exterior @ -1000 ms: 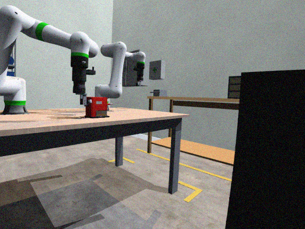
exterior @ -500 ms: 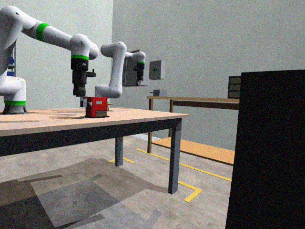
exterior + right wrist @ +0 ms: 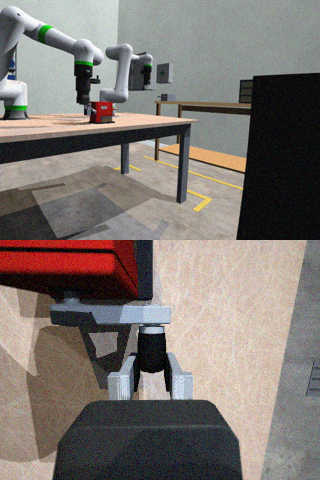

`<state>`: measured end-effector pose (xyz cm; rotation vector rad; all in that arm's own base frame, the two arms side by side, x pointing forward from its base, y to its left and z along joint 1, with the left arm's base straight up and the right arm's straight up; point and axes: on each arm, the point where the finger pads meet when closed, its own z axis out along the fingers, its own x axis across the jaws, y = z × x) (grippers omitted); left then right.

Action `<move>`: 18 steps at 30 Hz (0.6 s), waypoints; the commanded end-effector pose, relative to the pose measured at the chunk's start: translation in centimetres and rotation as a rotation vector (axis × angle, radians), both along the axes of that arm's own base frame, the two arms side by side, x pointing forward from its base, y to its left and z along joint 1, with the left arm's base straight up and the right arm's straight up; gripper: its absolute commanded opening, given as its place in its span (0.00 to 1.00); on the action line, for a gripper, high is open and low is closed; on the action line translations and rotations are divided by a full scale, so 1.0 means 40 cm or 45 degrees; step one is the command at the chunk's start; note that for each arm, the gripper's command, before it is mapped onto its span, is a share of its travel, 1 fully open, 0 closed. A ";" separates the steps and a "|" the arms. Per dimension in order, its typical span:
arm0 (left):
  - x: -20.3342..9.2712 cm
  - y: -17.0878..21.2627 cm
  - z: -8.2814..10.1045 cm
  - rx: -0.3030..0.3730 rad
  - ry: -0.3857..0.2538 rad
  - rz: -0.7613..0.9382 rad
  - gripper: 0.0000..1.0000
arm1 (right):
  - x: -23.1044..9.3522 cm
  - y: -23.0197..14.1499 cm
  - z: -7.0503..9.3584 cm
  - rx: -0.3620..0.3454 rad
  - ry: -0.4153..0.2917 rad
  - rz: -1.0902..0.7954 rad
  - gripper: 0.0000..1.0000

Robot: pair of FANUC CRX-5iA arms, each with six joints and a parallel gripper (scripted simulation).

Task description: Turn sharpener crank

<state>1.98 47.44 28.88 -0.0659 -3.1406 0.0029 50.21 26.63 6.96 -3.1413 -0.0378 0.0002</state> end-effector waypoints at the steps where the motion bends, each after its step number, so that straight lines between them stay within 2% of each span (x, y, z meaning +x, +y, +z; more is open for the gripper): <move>1: 0.000 0.001 0.002 0.002 0.000 0.000 1.00 | -0.001 0.001 -0.006 0.001 -0.002 0.000 0.00; 18: 0.000 0.001 0.002 0.002 0.000 0.000 1.00 | -0.026 0.000 -0.050 0.001 -0.002 0.000 0.00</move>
